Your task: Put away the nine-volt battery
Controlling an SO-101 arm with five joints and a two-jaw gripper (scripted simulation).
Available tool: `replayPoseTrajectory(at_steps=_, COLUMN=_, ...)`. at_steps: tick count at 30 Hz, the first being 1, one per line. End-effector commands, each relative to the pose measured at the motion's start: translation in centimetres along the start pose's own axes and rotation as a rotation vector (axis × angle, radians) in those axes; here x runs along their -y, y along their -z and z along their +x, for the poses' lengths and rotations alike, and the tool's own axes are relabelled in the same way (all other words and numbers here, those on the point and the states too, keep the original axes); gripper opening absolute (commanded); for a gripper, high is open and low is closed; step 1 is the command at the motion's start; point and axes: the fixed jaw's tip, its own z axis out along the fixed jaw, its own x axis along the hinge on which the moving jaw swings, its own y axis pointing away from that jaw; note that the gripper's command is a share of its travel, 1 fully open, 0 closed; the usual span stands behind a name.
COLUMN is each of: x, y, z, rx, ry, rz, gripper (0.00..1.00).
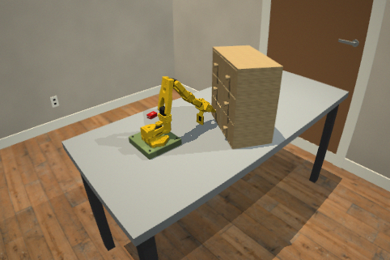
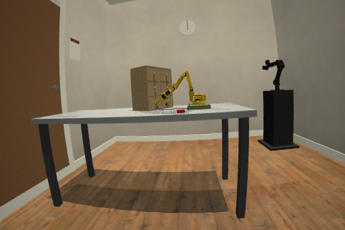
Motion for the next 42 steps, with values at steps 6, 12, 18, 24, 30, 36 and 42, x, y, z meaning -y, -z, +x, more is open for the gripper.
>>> replayPoseTrajectory(at_steps=6, x=-0.54, y=-0.18, z=0.09, rx=0.001, ry=-0.02, rz=-0.015, gripper=0.0)
replayPoseTrajectory(at_steps=12, x=-0.54, y=-0.18, z=0.09, rx=0.001, ry=-0.02, rz=-0.015, gripper=0.0)
replayPoseTrajectory(at_steps=18, x=-0.54, y=-0.18, z=0.09, rx=0.001, ry=-0.02, rz=-0.015, gripper=0.0)
replayPoseTrajectory(at_steps=24, x=-0.54, y=-0.18, z=0.09, rx=0.001, ry=-0.02, rz=-0.015, gripper=0.0)
replayPoseTrajectory(at_steps=30, x=-0.54, y=-0.18, z=0.09, rx=0.001, ry=-0.02, rz=-0.015, gripper=0.0)
replayPoseTrajectory(at_steps=36, x=-0.28, y=-0.06, z=0.12, rx=-0.002, ry=-0.011, rz=-0.008, gripper=0.0)
replayPoseTrajectory(at_steps=42, x=-0.02, y=0.07, z=0.14, rx=-0.005, ry=-0.002, rz=-0.001, gripper=0.0)
